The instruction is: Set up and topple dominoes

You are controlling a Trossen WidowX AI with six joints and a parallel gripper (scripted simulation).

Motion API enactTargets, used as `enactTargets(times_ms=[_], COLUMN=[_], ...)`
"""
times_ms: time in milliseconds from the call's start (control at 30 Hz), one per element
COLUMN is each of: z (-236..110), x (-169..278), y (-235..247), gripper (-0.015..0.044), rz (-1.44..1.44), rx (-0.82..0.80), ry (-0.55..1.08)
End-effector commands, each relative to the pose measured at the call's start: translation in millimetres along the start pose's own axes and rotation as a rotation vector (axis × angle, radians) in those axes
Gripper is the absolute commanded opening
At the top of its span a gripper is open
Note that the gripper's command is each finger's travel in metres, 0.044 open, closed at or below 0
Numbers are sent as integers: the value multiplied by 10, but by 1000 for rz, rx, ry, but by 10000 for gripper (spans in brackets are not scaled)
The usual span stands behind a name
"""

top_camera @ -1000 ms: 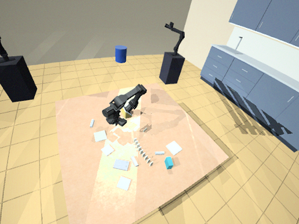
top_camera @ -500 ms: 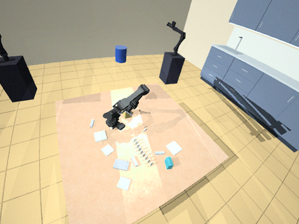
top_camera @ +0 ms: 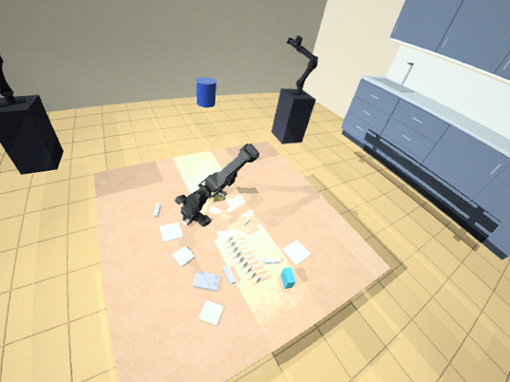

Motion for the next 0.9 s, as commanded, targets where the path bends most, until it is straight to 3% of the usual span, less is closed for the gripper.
enactTargets(times_ms=[0, 867], z=[63, 188], x=[39, 242], y=[14, 122], gripper=[107, 107], rz=[4, 45], rx=[31, 140], ry=[-48, -434])
Point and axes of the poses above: the point midway between the two fingers, 35 mm back from their tips, its own z axis out along the fingers, its own y axis across the jaws, x = y × z, the point moved 5 cm from there along -z, back along the fingers, and after that the axes turned 10 degrees about -z, right-handed, at the moved point
